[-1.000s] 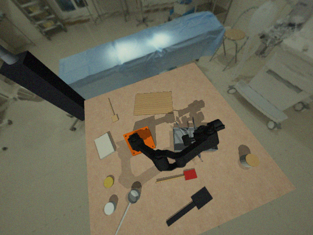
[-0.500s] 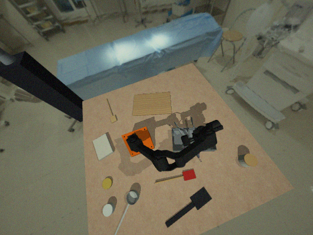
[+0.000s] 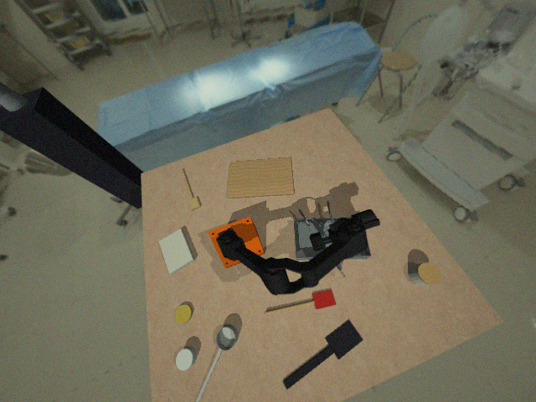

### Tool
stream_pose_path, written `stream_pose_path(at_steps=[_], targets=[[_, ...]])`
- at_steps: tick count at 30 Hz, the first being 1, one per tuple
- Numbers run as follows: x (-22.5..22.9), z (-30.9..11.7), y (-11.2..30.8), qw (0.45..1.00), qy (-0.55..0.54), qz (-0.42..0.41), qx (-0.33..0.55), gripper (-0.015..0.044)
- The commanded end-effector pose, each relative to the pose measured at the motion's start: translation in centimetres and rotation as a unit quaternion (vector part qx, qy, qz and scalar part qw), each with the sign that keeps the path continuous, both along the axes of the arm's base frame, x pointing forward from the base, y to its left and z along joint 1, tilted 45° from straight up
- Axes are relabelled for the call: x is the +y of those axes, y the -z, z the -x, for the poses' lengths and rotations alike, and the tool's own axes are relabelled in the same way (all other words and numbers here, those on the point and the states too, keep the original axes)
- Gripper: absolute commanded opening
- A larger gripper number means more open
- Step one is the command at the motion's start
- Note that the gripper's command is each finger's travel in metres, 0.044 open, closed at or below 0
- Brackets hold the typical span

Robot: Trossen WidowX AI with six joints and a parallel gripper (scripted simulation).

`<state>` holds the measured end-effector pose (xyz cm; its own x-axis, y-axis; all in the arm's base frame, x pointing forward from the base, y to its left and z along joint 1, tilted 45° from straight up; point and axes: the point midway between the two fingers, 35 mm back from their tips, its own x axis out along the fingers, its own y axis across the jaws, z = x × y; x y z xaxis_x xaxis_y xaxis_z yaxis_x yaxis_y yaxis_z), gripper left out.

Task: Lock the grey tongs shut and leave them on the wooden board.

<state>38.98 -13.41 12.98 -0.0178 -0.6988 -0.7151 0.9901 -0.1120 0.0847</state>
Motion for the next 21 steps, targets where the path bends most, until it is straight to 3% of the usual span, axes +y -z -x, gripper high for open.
stream_pose_path(at_steps=[1,21], targets=[[-0.4,0.0,0.6,1.000,-0.002,0.000,0.003,0.0440],[-2.7,0.2,2.9,1.000,-0.002,0.001,0.003,0.0440]])
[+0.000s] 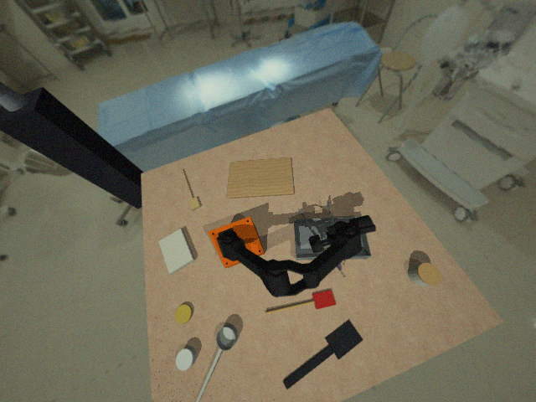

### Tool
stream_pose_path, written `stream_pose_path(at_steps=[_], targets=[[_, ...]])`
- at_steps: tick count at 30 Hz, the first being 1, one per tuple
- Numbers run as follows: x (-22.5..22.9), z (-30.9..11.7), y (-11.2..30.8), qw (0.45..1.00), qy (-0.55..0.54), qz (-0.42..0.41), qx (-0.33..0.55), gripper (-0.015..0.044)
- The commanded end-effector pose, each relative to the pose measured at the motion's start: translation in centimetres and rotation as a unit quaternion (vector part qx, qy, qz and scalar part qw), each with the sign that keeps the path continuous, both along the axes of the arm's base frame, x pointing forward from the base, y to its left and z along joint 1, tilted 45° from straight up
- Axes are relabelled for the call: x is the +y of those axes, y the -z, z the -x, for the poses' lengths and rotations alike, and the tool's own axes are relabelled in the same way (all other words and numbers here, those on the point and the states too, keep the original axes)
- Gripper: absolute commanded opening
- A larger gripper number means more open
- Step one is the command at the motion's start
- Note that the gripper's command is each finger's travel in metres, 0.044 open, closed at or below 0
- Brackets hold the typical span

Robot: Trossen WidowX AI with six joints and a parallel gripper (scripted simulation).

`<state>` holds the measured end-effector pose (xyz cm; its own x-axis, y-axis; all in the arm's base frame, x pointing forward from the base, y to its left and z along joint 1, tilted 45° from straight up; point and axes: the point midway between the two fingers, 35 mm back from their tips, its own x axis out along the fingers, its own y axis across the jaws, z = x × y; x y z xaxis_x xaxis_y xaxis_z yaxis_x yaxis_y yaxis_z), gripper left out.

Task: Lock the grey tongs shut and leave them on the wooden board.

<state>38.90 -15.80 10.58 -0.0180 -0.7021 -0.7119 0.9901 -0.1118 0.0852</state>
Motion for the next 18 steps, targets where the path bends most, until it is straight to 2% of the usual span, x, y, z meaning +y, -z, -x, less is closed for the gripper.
stream_pose_path(at_steps=[1,18], targets=[[-0.4,0.1,0.6,1.000,-0.002,-0.001,0.003,0.0440],[-2.1,0.5,2.3,1.000,-0.002,0.001,0.004,0.0440]])
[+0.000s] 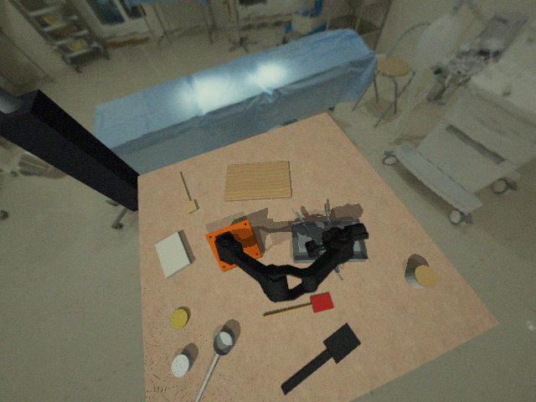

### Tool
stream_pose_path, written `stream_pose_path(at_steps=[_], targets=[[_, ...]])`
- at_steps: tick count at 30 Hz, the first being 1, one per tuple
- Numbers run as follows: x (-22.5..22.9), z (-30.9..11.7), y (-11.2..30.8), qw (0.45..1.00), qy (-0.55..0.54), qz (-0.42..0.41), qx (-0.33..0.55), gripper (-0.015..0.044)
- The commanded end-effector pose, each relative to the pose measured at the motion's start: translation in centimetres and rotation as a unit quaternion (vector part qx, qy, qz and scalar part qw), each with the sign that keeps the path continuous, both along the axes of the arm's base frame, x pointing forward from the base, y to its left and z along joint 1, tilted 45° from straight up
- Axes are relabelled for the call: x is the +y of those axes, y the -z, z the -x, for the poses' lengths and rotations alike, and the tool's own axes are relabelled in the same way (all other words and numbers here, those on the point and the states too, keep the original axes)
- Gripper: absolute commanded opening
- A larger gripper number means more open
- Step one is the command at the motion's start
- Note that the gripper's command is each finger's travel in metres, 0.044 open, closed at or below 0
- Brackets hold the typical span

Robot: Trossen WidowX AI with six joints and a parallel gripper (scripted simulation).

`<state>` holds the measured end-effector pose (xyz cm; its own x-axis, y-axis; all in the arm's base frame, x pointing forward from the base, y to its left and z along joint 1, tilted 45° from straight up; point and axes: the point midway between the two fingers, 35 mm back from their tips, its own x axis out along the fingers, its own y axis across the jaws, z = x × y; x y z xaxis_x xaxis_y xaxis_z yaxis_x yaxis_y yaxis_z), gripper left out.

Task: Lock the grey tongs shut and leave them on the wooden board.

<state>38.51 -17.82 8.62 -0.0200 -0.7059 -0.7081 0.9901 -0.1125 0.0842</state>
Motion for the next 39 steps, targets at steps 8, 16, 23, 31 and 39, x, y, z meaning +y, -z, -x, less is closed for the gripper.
stream_pose_path(at_steps=[8,16,23,31,39], targets=[[0.00,0.00,0.00,1.000,0.000,0.000,0.000,0.0328],[0.00,0.00,0.00,1.000,0.000,0.000,0.000,0.0275],[0.00,0.00,0.00,1.000,0.000,0.000,0.000,0.0228],[0.00,0.00,0.00,1.000,0.000,0.000,0.000,0.0175],[0.00,0.00,0.00,1.000,0.000,0.000,0.000,0.0121]])
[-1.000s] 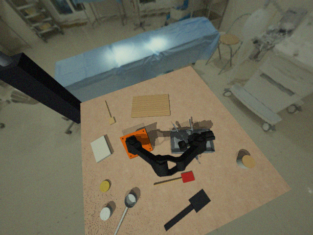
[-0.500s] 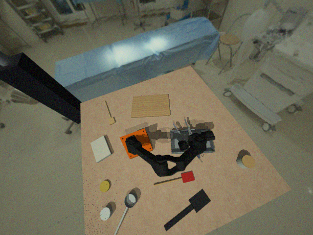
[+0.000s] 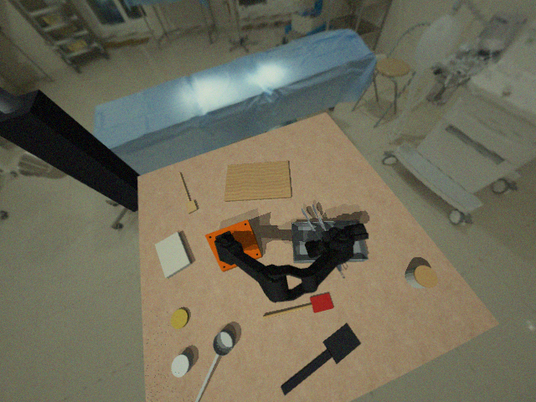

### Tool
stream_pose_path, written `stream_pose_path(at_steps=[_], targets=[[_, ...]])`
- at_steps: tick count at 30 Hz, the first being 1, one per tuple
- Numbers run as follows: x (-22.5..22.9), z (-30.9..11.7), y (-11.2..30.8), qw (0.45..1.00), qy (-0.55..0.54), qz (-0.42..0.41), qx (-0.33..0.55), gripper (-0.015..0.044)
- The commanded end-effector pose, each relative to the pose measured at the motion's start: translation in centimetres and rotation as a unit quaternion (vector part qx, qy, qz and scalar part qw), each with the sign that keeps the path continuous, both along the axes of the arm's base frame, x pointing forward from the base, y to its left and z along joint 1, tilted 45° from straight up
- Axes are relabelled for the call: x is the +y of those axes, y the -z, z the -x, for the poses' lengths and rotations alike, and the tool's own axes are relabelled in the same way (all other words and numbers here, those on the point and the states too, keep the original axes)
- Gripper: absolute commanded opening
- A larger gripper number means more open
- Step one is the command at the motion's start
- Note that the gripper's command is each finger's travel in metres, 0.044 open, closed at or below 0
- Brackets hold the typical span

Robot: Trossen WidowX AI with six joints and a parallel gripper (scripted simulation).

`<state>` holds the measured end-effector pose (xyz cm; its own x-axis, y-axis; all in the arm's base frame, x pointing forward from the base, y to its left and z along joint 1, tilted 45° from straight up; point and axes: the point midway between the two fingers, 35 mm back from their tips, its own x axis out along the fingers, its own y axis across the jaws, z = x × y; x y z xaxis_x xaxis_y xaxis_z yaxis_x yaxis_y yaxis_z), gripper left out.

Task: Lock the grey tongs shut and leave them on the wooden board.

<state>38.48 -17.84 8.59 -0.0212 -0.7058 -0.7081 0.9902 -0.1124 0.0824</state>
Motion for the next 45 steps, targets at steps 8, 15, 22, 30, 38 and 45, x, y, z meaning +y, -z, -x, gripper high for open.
stream_pose_path(at_steps=[8,15,22,30,38,45], targets=[[0.0,0.0,0.0,1.000,0.000,0.000,-0.001,0.0068],[0.0,0.0,0.0,1.000,0.000,0.000,-0.001,0.0021],[0.0,0.0,0.0,1.000,0.000,0.000,-0.001,-0.0143],[1.8,-0.5,-1.7,1.000,-0.001,-0.003,-0.001,-0.0150],[9.1,-0.3,-9.1,1.000,-0.003,-0.004,0.002,-0.0150],[9.1,-0.3,-9.1,1.000,-0.003,-0.004,0.002,-0.0150]])
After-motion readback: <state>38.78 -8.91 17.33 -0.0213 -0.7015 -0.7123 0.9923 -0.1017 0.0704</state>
